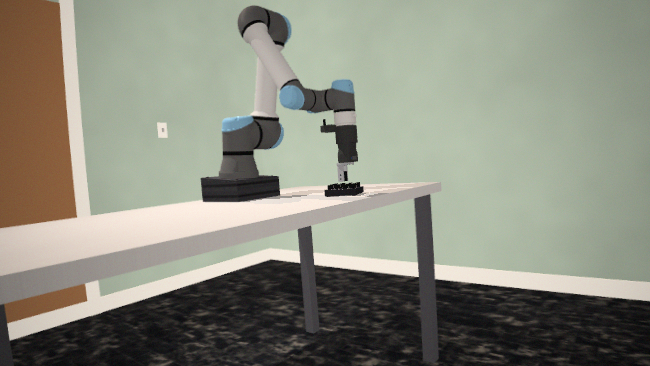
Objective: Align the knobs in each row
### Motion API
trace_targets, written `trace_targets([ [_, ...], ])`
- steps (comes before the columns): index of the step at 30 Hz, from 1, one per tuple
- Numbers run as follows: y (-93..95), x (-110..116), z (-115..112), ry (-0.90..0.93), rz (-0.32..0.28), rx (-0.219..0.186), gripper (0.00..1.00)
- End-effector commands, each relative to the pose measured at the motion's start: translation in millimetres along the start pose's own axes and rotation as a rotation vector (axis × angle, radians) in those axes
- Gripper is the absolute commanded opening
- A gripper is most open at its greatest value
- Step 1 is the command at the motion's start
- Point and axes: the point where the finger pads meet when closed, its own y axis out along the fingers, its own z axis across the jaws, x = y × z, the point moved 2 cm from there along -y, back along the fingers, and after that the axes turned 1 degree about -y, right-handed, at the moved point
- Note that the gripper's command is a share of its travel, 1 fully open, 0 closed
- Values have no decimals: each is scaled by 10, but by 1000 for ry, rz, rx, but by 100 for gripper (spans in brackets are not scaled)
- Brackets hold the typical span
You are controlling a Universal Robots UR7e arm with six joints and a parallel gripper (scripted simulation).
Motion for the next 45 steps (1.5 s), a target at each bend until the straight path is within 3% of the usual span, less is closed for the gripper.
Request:
trace_targets([
  [1, -4, 4, 0, 0, -1, 0, 46],
  [45, 137, 4, 0, 0, -1, 0, 46],
])
